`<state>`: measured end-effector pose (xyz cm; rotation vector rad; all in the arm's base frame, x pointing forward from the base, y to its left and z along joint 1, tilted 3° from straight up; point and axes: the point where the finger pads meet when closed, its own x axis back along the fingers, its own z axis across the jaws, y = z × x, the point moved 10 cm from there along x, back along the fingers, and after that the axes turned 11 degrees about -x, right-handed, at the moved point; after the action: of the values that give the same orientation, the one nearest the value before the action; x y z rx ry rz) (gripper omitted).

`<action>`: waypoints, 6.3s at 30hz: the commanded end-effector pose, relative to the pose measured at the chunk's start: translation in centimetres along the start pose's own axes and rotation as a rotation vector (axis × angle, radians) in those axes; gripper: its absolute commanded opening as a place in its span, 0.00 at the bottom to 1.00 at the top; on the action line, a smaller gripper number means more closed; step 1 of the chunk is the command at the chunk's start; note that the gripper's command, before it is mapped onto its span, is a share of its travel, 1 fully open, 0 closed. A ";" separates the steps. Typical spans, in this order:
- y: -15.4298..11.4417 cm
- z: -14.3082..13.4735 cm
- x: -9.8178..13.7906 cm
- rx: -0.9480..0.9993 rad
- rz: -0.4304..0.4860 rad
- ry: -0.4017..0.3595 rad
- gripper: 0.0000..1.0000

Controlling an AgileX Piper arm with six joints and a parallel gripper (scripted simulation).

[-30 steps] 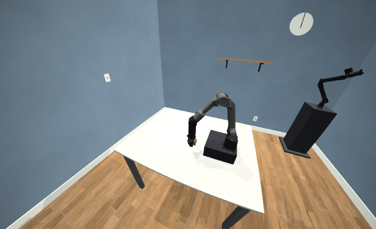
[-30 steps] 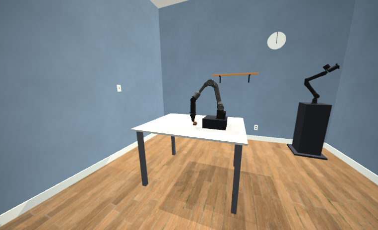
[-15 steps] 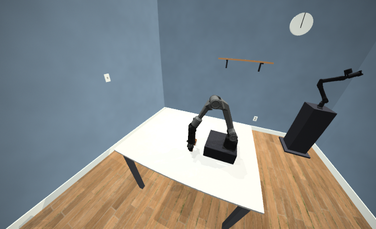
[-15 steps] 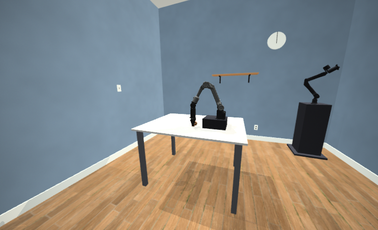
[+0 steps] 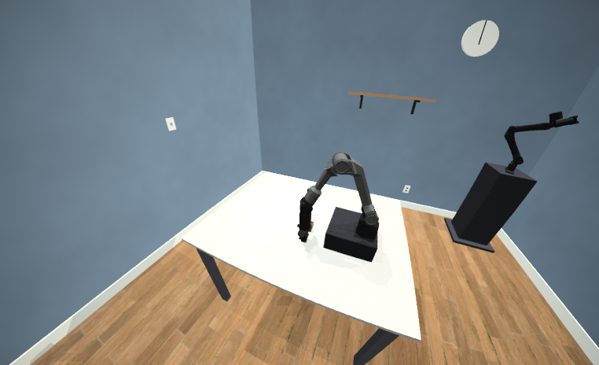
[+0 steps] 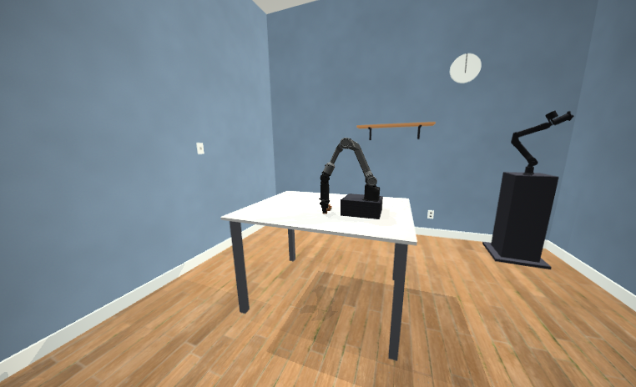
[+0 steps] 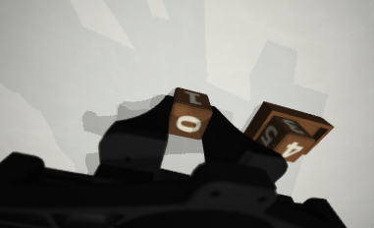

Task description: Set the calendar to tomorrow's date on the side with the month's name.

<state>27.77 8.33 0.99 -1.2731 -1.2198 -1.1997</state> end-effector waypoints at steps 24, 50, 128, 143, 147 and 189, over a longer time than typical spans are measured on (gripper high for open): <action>0.0 0.0 0.0 -0.001 -0.001 0.000 0.34; 0.0 -0.1 0.0 0.000 -0.002 0.000 0.34; 0.0 -0.2 -0.4 -0.001 0.000 -0.001 0.44; 0.0 -0.2 -0.4 -0.001 0.000 -0.001 0.59; 0.0 -0.2 -0.4 -0.001 0.000 -0.001 0.59; 0.0 -0.1 8.7 0.000 -0.001 0.000 1.00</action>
<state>27.86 8.57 9.63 -1.2751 -1.2204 -1.2001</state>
